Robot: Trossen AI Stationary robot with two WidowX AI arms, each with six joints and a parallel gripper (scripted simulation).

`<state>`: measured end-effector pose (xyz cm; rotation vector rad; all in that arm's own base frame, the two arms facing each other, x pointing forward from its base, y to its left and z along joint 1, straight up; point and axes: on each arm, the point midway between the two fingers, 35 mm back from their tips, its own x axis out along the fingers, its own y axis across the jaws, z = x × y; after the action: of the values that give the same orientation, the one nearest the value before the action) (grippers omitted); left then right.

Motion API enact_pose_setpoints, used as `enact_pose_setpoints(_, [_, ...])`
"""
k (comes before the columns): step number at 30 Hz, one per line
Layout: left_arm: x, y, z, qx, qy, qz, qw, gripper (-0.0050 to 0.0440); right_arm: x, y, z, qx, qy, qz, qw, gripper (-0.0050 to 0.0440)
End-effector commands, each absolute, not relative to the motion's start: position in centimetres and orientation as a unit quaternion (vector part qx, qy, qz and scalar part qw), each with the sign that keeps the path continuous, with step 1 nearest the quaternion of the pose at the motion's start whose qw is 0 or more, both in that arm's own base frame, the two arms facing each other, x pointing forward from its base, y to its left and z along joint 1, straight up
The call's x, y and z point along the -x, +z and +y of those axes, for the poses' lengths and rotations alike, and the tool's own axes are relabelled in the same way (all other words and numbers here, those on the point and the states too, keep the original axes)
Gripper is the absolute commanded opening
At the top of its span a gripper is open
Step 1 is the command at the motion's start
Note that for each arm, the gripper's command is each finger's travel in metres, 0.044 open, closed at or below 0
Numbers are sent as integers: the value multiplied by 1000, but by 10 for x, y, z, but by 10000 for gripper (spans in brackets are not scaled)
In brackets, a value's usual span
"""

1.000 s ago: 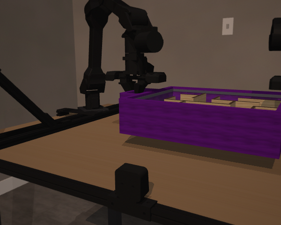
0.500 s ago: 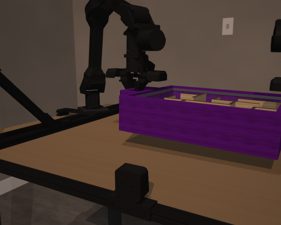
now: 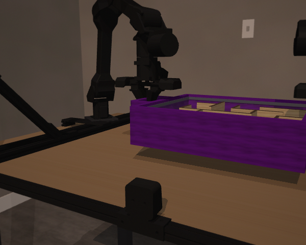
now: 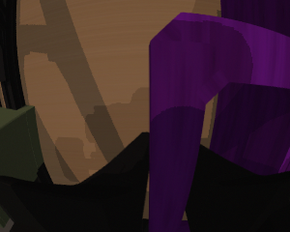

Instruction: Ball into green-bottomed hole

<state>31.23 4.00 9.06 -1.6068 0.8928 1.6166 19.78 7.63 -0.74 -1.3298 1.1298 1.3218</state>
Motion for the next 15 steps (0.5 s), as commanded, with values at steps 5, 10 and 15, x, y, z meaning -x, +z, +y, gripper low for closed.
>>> enact_pose_setpoints(5, [-310, 86, 39, 618, 621, 334, 348, 20, -200, -2, 77, 538, 538, 466, 452, 20])
enact_pose_setpoints(10, [-310, 85, 40, 629, 609, 340, 343, 20, -200, -1, 76, 528, 548, 458, 460, 20])
enact_pose_setpoints(15, [-310, 86, 41, 633, 606, 344, 338, 20, -200, -2, 75, 525, 550, 453, 465, 20])
